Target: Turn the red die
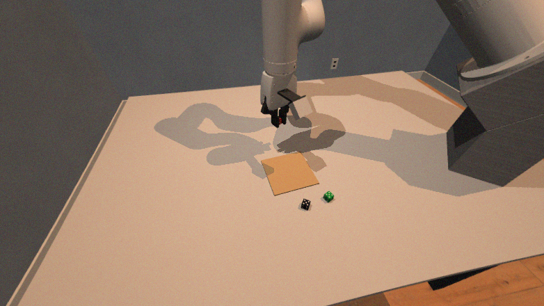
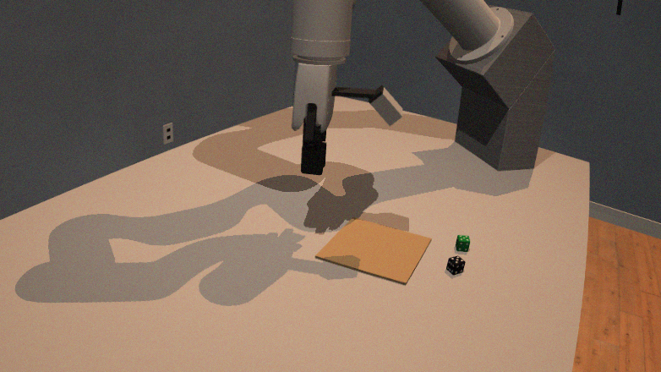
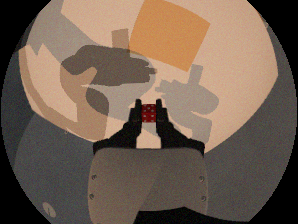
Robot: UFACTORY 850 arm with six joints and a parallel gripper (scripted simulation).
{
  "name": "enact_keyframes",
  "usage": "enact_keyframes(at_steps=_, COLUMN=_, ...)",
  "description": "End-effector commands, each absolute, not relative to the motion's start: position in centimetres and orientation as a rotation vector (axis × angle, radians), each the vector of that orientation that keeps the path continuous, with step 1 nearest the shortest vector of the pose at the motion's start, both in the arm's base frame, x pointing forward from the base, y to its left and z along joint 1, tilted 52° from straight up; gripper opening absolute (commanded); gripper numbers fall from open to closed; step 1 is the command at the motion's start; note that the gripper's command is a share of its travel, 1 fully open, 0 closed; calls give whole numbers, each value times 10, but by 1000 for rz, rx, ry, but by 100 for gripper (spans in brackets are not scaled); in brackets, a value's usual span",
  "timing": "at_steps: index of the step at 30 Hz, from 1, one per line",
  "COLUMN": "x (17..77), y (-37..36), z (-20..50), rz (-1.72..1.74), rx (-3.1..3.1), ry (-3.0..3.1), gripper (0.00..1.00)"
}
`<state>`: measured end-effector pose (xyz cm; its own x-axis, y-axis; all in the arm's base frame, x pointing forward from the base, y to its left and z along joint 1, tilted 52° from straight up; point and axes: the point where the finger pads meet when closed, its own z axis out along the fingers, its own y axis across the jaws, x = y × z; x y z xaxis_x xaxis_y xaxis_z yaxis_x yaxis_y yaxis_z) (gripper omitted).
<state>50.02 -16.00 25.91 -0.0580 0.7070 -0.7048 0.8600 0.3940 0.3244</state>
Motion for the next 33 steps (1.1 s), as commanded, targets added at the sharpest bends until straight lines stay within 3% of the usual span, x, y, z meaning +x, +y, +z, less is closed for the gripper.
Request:
enact_keyframes(at_steps=1, x=505, y=-153, z=255, rz=-159, rx=1455, ry=1715, gripper=15)
enact_keyframes(at_steps=33, x=533, y=-95, z=218, rz=315, rx=2061, ry=937, gripper=15)
